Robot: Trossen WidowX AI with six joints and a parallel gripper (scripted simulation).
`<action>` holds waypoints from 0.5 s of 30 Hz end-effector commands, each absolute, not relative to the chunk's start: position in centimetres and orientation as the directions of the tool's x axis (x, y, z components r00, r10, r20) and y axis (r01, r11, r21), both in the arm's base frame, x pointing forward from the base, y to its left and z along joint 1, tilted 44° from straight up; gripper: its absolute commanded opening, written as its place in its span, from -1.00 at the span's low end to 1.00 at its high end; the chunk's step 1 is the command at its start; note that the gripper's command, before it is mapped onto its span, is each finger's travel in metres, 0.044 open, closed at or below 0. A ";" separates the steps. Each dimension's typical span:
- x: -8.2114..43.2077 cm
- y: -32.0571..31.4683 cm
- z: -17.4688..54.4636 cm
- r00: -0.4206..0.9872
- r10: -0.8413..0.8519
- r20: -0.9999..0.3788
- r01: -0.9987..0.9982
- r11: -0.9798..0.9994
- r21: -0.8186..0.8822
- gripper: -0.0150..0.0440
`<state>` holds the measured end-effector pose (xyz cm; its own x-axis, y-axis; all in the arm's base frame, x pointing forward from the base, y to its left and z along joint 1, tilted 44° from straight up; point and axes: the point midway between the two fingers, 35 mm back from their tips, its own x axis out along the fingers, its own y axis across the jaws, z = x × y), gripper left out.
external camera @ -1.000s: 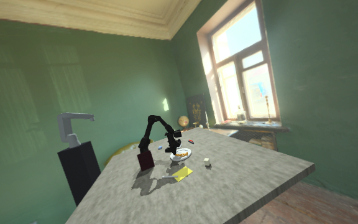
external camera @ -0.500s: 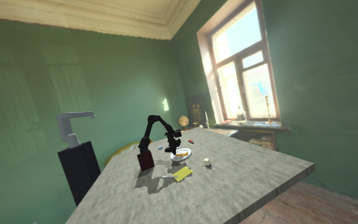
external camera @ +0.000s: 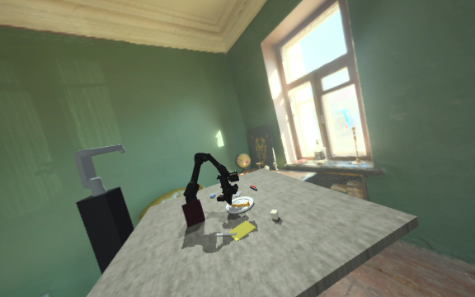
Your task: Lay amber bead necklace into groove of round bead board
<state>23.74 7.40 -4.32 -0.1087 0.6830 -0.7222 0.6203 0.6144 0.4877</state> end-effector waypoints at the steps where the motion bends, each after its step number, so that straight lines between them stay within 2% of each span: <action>1: 23.7 7.7 -4.3 -0.102 0.686 -0.720 0.621 0.609 0.493 -0.49; 6: 23.7 8.1 -4.7 -0.102 0.687 -0.720 0.621 0.609 0.493 -0.49; 15: 23.8 7.8 -4.5 -0.103 0.683 -0.723 0.617 0.614 0.493 0.31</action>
<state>23.75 7.83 -4.48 -0.1028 0.6838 -0.7224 0.6179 0.6130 0.4923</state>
